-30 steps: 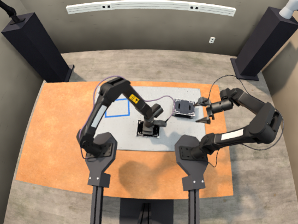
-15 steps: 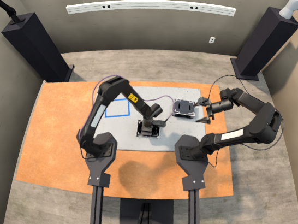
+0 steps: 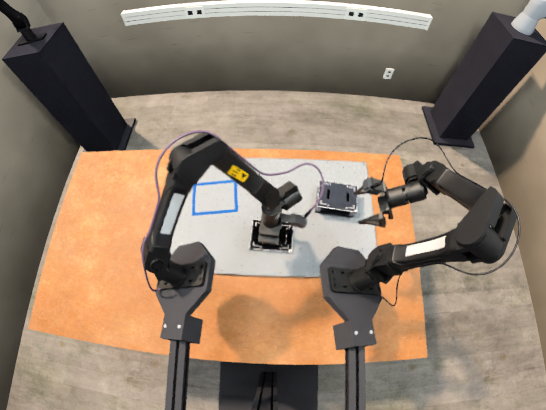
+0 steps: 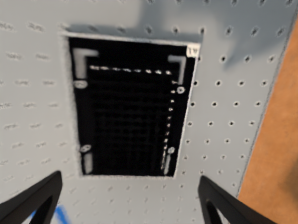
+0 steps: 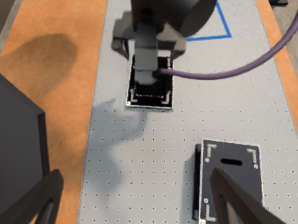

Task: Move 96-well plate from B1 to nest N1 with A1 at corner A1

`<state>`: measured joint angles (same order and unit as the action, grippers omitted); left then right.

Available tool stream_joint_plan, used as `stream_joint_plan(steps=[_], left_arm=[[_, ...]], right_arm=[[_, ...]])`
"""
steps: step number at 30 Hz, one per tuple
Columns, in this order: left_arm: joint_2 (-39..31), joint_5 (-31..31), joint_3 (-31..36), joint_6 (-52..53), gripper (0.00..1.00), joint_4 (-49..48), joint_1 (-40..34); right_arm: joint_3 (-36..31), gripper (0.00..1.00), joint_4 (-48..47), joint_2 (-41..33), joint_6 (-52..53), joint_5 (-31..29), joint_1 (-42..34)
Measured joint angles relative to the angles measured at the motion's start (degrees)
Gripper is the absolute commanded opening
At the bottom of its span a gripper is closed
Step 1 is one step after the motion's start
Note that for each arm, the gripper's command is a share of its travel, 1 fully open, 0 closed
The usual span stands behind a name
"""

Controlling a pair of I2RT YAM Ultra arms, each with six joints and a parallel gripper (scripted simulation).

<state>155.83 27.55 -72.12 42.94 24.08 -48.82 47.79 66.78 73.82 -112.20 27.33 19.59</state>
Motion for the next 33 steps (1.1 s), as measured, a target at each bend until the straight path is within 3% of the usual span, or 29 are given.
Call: stream_joint_plan(steps=[10, 15, 22, 28, 33], left_arm=[[-2.80, -0.07, -1.20, -2.21, 1.00, 3.80, -1.16], [-3.48, 0.28, 1.01, -2.49, 1.00, 0.39, -0.17], [-14.69, 2.27, 15.72, -2.19, 1.00, -10.12, 6.67], [-25.22, 3.15, 26.32, 0.42, 1.00, -20.00, 13.66], [-36.54, 2.23, 36.96, 4.46, 1.00, -28.57, 22.95]], right_arm=[[0.00, 1.00, 0.00, 0.00, 0.00, 0.00, 0.00], [0.00, 1.00, 0.00, 0.00, 0.00, 0.00, 0.00], [0.02, 1.00, -3.30, 0.13, 3.50, -1.49, -0.52], [-1.18, 1.00, -16.28, 4.55, 13.38, -6.08, -4.79], [-5.18, 1.00, -31.91, 14.08, 25.92, -11.37, -13.86]])
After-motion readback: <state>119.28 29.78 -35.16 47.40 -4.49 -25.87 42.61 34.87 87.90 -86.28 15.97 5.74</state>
